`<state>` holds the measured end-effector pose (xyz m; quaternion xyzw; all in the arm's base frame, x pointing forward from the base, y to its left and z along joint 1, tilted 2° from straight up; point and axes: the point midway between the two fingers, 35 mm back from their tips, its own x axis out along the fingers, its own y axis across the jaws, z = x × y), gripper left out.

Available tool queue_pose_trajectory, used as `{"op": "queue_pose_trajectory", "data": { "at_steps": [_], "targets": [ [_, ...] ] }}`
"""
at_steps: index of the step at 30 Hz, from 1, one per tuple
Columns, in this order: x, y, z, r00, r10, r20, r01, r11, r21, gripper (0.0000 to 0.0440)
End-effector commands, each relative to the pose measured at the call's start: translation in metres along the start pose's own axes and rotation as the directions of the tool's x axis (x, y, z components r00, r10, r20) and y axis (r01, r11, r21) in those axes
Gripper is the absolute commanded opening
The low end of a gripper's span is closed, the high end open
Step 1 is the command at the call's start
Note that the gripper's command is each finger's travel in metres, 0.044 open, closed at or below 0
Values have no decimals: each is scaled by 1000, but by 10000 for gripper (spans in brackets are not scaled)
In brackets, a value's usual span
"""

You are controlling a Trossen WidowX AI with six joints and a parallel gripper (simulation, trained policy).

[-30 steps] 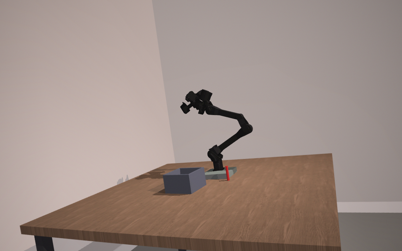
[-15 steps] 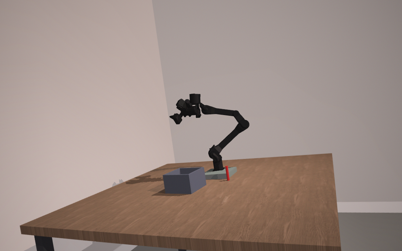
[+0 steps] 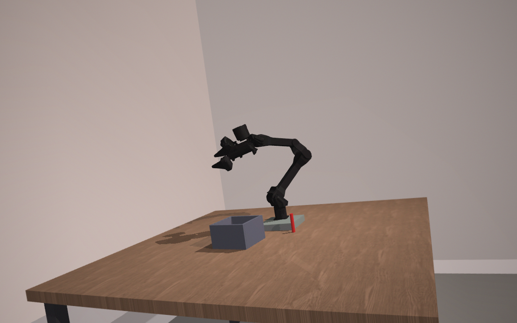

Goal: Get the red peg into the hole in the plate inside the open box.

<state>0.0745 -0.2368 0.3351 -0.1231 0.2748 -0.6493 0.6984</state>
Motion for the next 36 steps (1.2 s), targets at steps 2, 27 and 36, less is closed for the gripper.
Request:
{"op": "queue_pose_trajectory", "data": {
  "at_steps": [2,27,36],
  "targets": [
    [-2,33,1,992,122,-16,-122,993,6,440],
    [-127,212,-45,645,703,-299,-694,703,157,440],
    [-178,235,-90,520,712,-472,-721,662,206,440]
  ]
}}
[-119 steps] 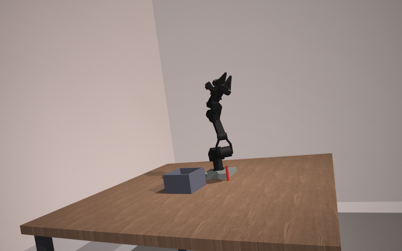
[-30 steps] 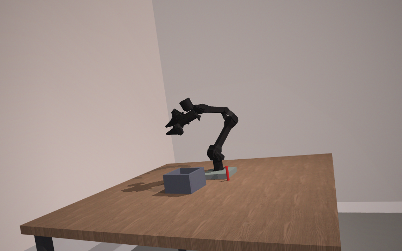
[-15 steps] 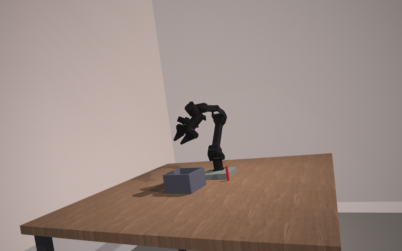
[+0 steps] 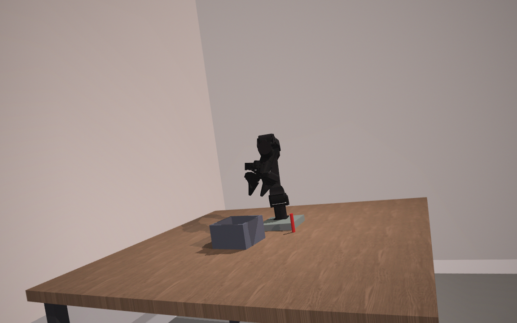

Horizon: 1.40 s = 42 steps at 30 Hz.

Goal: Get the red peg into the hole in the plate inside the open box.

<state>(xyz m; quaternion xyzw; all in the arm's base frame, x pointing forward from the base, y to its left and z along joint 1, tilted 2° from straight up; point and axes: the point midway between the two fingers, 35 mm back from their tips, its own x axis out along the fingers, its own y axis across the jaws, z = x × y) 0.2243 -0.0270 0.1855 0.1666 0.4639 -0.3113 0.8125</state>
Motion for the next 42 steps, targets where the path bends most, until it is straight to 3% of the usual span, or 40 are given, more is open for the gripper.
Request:
{"op": "queue_pose_trajectory", "data": {
  "at_steps": [1,15,31,35,42],
  "targets": [
    [4,9,-18,998,-3,-66,3,1000,6,440],
    [23,37,-94,957,-34,-289,67,992,103,440],
    [75,57,-151,937,20,-348,66,971,232,437],
    [82,57,-161,931,22,-365,77,964,255,378],
    [82,53,-169,909,14,-416,105,959,262,197]
  ]
}}
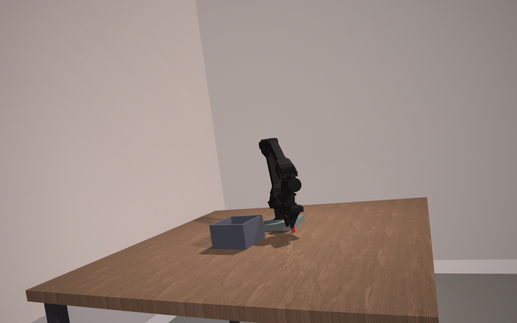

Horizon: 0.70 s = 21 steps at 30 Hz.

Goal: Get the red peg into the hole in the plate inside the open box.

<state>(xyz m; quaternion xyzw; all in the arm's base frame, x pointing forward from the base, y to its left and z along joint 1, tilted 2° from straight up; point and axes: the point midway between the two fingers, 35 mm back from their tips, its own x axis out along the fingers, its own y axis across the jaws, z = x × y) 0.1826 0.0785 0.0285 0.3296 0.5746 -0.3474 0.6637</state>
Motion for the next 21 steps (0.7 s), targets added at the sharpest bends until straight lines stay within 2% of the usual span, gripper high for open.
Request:
{"op": "queue_pose_trajectory", "data": {
  "at_steps": [1,7,11,21],
  "targets": [
    [2,-2,-2,1000,-14,-24,14,1000,5,171],
    [1,-3,-4,997,-24,-69,24,1000,3,13],
    [-8,-1,6,1000,-2,-22,2,1000,-20,0],
    [-35,-2,31,997,16,73,-9,996,-93,0]
  ]
}}
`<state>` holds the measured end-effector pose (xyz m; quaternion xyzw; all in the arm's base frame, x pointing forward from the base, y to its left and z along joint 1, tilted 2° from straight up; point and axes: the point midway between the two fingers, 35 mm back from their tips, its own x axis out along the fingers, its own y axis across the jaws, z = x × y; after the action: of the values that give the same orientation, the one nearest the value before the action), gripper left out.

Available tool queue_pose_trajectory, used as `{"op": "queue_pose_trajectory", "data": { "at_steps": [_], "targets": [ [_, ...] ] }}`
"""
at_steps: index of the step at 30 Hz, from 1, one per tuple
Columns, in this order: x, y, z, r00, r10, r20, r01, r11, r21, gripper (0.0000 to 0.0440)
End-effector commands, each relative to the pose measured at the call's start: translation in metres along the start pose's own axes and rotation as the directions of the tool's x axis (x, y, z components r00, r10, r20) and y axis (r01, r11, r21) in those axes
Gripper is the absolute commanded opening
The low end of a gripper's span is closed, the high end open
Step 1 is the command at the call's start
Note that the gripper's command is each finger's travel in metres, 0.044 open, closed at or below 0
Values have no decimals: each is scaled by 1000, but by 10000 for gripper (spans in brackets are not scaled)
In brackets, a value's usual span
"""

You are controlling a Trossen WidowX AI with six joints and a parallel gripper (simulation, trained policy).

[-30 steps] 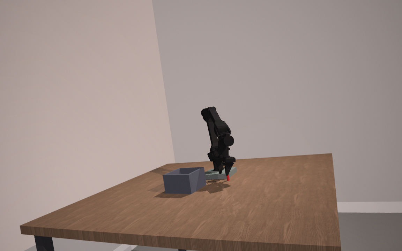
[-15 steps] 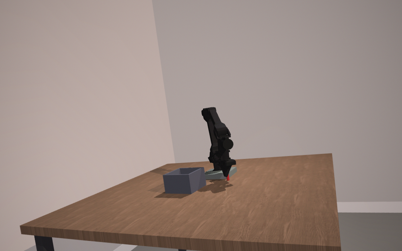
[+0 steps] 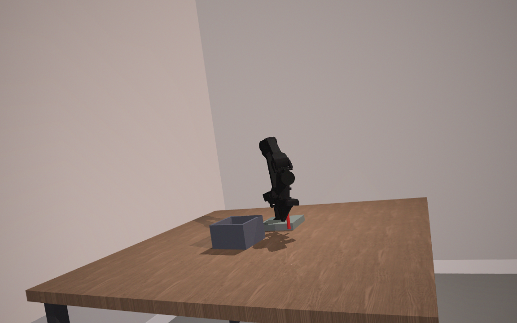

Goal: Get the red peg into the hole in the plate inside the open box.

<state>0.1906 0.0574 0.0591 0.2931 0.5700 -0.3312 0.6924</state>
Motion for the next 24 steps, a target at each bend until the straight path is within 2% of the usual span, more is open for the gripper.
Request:
{"op": "queue_pose_trajectory", "data": {
  "at_steps": [1,11,24],
  "targets": [
    [-10,0,9,1000,9,30,-9,1000,-16,0],
    [-40,0,44,994,8,107,-4,999,-34,0],
    [-67,-2,100,987,-10,163,5,1000,29,0]
  ]
}}
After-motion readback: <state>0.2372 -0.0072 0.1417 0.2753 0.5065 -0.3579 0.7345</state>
